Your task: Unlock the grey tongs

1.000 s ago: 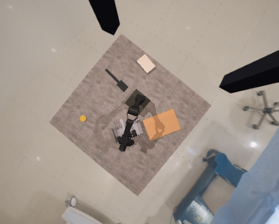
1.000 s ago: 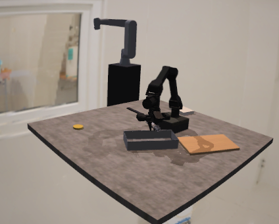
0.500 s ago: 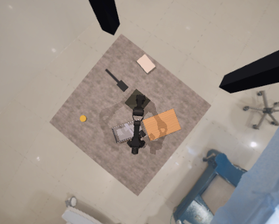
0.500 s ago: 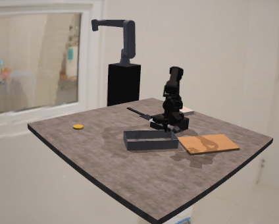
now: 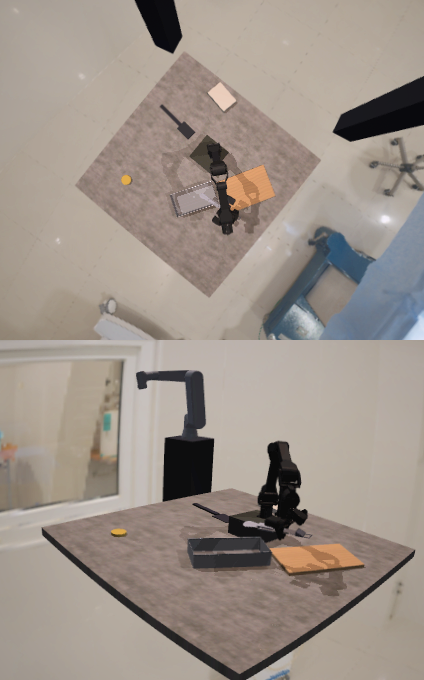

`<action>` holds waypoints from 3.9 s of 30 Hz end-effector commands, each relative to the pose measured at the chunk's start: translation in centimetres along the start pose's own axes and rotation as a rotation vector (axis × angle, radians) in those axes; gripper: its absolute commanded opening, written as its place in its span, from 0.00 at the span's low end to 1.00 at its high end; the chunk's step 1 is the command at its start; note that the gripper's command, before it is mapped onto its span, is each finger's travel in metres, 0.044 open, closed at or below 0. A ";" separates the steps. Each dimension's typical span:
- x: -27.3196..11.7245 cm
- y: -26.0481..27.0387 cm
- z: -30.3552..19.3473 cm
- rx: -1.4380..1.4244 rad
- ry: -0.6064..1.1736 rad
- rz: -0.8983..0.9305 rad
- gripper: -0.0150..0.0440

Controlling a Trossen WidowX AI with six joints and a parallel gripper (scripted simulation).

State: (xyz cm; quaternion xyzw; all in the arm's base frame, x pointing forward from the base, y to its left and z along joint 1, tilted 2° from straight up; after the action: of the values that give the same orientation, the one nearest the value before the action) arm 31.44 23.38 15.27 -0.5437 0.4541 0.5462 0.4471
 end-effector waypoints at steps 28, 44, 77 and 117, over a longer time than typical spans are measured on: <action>-1.0 10.0 12.7 -0.535 -0.019 -0.006 0.00; -1.2 18.8 18.2 -0.871 -0.026 -0.002 0.00; -2.9 14.7 12.5 -0.842 -0.820 0.210 0.00; -3.5 13.9 11.1 -0.831 -0.984 0.200 0.00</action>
State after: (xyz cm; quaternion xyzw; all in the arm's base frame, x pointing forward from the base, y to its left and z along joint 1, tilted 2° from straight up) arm 15.75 31.67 18.79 -0.3156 0.0009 0.8996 0.3019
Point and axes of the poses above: the point midway between the two fingers, 35 mm back from their tips, its own x axis out along the fingers, its own y axis across the jaws, z = x × y, the point moved 8 cm from there along -x, back along the fingers, and after that the axes turned 14 degrees about -x, right-handed, at the moved point
